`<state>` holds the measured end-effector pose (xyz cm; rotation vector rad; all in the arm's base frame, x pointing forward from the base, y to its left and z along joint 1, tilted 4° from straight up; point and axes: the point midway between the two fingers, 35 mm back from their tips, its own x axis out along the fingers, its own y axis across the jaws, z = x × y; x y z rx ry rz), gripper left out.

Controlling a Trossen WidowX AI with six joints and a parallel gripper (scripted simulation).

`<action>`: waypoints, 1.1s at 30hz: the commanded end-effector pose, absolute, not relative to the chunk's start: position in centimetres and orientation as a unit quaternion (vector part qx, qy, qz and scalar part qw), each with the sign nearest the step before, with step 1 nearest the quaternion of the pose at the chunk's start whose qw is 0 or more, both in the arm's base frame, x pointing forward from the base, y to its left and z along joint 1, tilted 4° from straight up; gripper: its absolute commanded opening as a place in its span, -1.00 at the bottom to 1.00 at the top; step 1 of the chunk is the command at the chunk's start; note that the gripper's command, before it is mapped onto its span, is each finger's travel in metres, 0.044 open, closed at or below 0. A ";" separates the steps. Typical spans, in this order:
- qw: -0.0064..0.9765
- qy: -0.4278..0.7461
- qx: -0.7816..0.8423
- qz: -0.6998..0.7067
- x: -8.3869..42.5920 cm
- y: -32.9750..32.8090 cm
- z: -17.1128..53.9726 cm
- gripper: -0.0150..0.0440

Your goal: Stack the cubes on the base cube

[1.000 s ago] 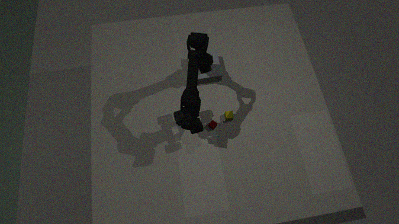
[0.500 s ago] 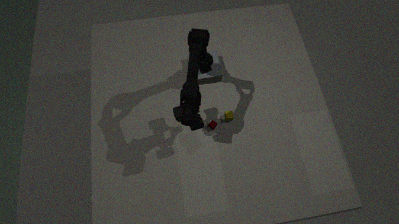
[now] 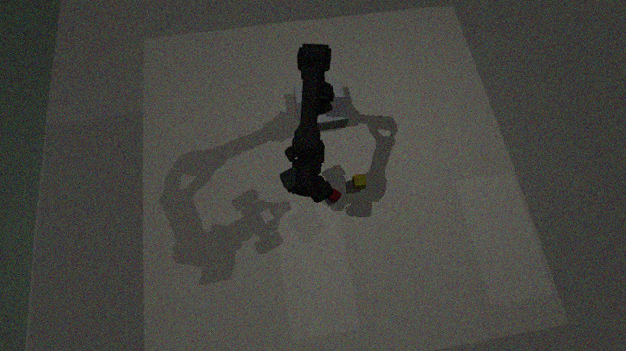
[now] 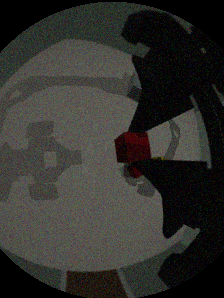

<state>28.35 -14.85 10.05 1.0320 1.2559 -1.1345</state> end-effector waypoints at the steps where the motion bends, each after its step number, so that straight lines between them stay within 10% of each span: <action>1: 0.575 0.560 0.399 -0.443 28.6 -13.7 9.7 -0.14; 33: 0.700 0.710 0.034 -0.072 30.0 -3.8 7.1 -0.14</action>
